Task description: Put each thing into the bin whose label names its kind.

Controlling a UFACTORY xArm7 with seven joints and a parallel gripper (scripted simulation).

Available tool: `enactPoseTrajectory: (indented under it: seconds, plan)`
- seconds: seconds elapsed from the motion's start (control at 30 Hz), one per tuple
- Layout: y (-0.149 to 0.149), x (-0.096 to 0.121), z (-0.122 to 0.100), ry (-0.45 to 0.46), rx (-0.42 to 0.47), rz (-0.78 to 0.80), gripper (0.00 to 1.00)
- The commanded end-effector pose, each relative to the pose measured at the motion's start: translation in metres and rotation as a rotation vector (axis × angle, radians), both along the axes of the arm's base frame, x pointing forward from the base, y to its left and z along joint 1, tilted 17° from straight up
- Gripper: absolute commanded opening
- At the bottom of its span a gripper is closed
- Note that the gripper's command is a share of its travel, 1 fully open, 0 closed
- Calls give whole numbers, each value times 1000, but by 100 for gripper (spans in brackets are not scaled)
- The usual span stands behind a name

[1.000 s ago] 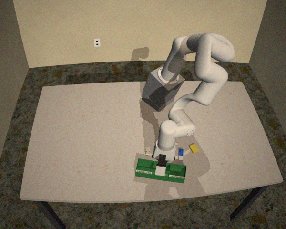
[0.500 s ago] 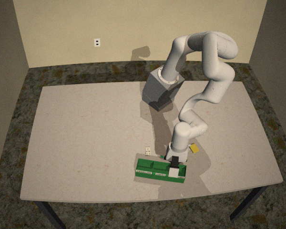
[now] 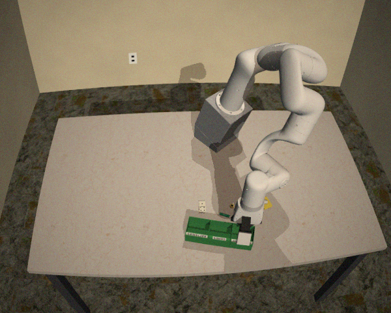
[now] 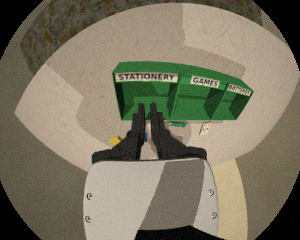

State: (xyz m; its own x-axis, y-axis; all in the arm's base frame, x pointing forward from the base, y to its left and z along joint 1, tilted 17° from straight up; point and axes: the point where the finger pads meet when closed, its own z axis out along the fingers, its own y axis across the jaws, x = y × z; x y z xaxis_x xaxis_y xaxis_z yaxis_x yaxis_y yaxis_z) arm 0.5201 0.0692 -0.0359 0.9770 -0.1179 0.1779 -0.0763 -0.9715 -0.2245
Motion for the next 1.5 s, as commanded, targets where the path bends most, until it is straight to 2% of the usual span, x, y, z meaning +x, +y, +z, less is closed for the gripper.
enactPoseTrajectory:
  seconds: [0.0, 0.5, 1.47]
  plan:
    - [2, 4, -9, -5, 0, 0, 7]
    - [9, 11, -42, -5, 0, 0, 7]
    - [9, 11, -42, -5, 0, 0, 7]
